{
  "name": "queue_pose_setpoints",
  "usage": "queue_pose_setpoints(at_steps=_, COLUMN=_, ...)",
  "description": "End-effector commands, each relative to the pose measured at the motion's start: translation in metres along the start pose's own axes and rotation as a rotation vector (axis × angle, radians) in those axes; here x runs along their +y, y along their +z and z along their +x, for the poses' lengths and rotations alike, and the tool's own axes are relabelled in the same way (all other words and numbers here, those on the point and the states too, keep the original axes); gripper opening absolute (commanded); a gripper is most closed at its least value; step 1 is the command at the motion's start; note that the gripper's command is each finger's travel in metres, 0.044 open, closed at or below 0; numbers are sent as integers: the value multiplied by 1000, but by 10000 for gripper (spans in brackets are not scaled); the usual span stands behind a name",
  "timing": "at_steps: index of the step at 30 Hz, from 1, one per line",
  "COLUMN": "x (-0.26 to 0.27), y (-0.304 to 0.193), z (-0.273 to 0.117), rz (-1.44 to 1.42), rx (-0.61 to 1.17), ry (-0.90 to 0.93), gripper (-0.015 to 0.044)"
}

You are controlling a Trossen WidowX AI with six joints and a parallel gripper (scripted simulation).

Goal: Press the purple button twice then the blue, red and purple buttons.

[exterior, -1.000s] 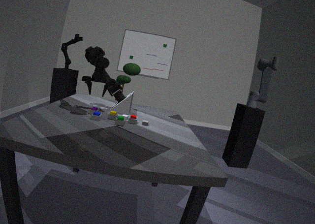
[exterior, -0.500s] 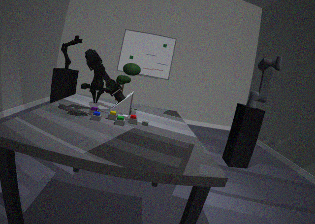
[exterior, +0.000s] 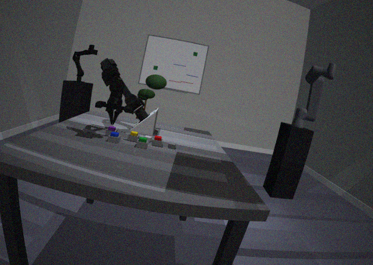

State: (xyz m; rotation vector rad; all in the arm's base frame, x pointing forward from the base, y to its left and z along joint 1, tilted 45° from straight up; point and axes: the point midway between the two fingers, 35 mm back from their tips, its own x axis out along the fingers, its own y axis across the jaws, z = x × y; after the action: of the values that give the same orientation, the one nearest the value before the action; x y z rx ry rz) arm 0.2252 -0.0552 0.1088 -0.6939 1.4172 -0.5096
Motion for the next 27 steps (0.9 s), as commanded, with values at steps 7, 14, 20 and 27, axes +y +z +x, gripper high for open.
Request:
queue_pose_setpoints(at_steps=7, x=0, y=-2, z=17, rz=-6, rx=3, ry=-7, gripper=20)
queue_pose_setpoints(at_steps=14, x=0, y=-3, z=21, rz=-6, rx=3, ry=-8, gripper=20)
queue_pose_setpoints(at_steps=20, x=0, y=-3, z=21, rz=-6, rx=3, ry=-8, gripper=20)
queue_pose_setpoints(at_steps=27, x=0, y=-3, z=21, rz=-6, rx=3, ry=-8, gripper=20)
